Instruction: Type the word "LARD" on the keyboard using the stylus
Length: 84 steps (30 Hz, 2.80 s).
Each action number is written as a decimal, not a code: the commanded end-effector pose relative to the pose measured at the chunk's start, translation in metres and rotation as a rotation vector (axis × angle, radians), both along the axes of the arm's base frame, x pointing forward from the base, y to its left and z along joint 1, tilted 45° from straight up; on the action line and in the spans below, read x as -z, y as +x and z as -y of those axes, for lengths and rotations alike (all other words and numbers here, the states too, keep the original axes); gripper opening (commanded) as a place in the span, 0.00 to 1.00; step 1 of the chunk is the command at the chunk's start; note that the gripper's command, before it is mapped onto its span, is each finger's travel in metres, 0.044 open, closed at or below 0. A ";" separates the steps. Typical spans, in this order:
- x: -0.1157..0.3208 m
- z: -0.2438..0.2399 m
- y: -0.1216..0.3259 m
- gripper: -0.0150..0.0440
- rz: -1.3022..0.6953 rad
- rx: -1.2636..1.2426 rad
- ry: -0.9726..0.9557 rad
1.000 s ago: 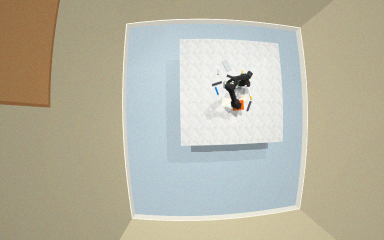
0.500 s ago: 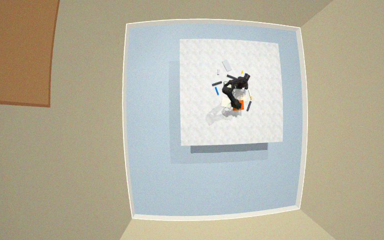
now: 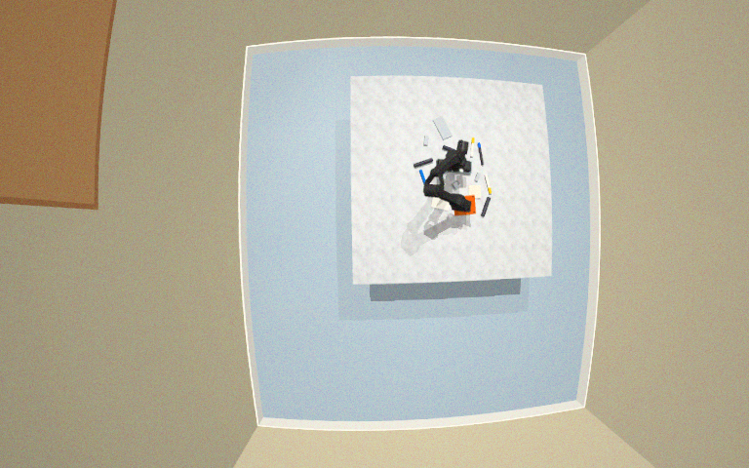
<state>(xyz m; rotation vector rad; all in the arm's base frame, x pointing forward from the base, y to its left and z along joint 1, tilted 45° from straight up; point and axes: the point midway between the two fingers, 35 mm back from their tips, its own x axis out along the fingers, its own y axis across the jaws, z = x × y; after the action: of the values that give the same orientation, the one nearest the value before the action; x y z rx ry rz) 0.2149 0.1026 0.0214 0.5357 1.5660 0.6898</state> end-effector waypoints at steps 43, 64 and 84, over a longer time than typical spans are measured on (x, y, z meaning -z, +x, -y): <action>-0.041 0.035 0.005 0.30 -0.017 0.017 0.005; -0.124 -0.089 -0.056 0.51 -0.115 -0.629 -0.068; -0.115 -0.100 -0.056 0.51 -0.115 -0.629 -0.067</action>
<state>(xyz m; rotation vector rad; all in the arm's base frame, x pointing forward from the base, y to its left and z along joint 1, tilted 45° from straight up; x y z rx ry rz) 0.1603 0.2003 0.1383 0.0116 1.8715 1.0833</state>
